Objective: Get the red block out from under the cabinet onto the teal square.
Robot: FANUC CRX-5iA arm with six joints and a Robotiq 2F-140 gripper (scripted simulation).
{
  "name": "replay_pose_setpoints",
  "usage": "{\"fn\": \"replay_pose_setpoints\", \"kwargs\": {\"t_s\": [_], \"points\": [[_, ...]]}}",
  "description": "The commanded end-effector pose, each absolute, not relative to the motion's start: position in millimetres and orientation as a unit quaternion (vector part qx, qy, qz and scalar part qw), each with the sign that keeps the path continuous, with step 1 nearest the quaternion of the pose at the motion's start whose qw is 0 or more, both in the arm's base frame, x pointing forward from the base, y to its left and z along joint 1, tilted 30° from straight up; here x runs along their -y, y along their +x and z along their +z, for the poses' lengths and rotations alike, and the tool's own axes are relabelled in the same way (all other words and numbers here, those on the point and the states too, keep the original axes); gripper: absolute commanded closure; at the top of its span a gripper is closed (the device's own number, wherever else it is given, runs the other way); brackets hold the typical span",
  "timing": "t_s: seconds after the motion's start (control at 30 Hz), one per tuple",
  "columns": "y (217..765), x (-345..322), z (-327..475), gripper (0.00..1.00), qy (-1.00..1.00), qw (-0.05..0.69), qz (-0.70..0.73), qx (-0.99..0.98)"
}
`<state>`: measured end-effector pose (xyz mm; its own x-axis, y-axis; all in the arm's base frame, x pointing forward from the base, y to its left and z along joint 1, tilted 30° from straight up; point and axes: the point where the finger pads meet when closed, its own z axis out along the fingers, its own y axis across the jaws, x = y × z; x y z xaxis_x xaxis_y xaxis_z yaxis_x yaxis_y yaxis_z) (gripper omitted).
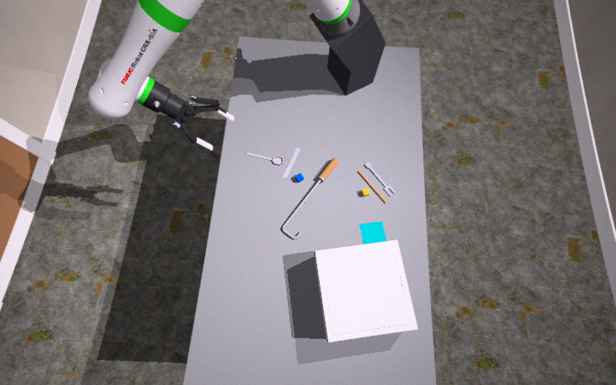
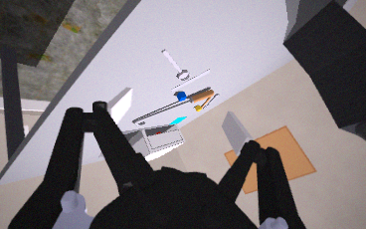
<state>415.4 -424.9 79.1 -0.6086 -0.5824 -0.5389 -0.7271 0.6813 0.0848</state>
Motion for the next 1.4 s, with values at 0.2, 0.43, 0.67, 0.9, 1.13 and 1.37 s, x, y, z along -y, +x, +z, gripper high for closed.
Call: {"fn": "replay_pose_setpoints", "kwargs": {"t_s": [0.2,0.43,0.67,0.9,1.13,1.37], "points": [[415,425,79,0.0,-0.37,0.242,0.149,-0.884],[415,425,79,0.0,-0.37,0.242,0.149,-0.884],[416,421,76,1.0,-0.369,0.234,0.151,-0.887],[415,366,33,1.0,-0.368,0.113,0.153,-0.91],[409,320,2,1.0,-0.388,-0.01,0.107,-0.916],[412,288,-12,1.0,-0.424,-0.091,0.033,-0.901]]}}
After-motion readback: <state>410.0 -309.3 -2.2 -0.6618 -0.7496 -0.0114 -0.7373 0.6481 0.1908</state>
